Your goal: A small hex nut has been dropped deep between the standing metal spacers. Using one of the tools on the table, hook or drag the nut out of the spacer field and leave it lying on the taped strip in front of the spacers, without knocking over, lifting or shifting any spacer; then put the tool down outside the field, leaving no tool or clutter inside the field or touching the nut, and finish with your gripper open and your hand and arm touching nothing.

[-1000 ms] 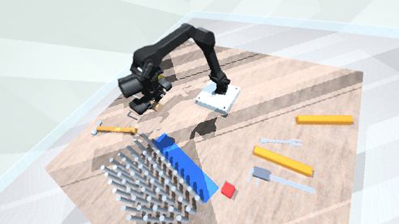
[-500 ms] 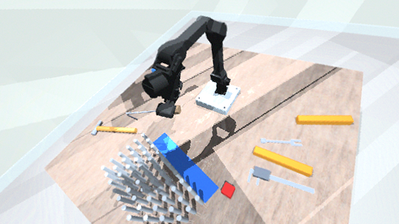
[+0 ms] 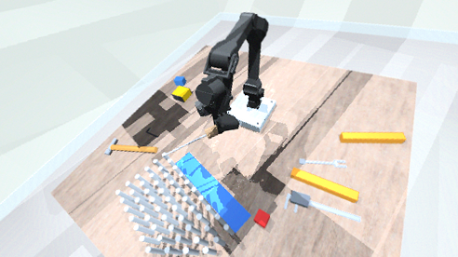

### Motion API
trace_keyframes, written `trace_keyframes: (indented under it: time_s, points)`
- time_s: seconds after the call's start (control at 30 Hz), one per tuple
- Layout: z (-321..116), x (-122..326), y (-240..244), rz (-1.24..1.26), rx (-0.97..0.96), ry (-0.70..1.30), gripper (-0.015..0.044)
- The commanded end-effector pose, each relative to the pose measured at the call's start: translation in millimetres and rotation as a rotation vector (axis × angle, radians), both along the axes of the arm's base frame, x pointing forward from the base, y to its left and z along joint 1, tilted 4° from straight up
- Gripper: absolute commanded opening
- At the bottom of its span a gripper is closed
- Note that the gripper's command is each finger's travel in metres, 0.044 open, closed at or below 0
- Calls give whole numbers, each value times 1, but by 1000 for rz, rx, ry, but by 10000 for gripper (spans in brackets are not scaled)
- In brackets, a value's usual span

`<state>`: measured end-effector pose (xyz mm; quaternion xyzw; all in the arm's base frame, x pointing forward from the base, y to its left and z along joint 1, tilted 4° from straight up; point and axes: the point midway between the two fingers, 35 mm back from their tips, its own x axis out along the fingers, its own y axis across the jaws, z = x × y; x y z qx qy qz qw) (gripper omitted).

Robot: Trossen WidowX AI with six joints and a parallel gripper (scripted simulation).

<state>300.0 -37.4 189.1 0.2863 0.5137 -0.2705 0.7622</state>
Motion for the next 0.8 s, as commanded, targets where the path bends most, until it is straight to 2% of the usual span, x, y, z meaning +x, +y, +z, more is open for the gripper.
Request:
trace_keyframes:
  time_s: [0.0,0.23,0.47,0.77]
  points:
    - [-1,-8,19,127,-2,-22,0]
    - [-6,-23,49,341,-8,-55,0]
    - [-11,-21,51,347,-8,-56,0]
    - [-54,-12,54,347,-8,-58,0]
